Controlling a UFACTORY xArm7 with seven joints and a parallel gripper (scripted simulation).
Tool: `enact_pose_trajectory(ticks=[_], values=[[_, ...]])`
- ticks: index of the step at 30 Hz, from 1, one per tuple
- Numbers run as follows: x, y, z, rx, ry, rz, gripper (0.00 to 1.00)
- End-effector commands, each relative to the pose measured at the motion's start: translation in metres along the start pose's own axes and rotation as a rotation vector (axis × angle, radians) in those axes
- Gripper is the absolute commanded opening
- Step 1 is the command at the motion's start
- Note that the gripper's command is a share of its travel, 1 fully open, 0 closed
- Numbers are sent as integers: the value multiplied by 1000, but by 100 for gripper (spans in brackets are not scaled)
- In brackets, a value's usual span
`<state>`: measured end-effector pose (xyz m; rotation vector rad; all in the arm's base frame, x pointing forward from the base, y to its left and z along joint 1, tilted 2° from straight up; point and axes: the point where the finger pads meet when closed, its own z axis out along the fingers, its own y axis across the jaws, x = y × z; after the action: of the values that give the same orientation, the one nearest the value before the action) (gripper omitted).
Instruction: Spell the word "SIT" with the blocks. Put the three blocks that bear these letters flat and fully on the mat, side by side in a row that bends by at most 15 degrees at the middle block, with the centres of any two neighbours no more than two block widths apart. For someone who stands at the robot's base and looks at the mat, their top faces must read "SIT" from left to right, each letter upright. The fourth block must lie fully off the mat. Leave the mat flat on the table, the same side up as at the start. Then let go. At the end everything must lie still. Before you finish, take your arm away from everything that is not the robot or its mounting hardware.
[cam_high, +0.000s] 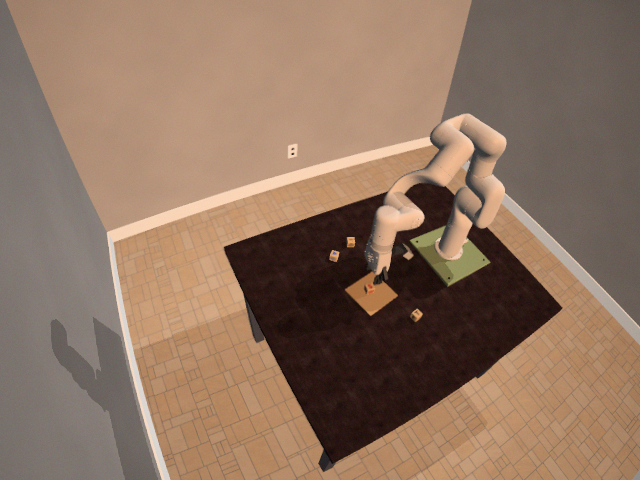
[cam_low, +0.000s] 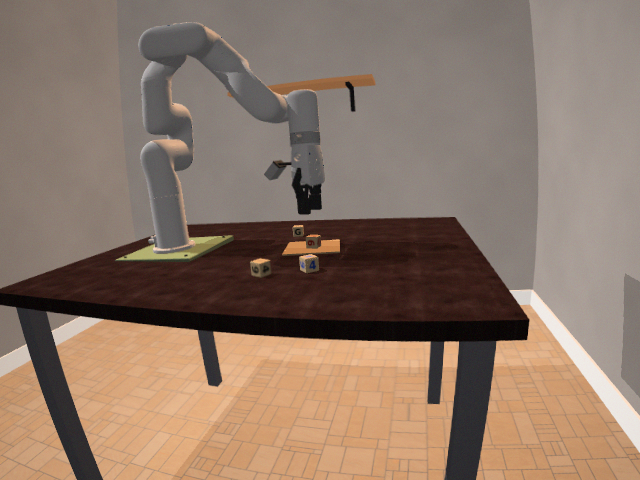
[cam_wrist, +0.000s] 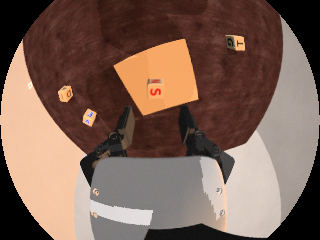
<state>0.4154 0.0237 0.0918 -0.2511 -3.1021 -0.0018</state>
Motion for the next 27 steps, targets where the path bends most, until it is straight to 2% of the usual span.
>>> enact_pose_trajectory(ticks=[1, 27], values=[[-1, 0, -1, 24, -7, 0, 69], [-2, 0, 1, 24, -7, 0, 69]])
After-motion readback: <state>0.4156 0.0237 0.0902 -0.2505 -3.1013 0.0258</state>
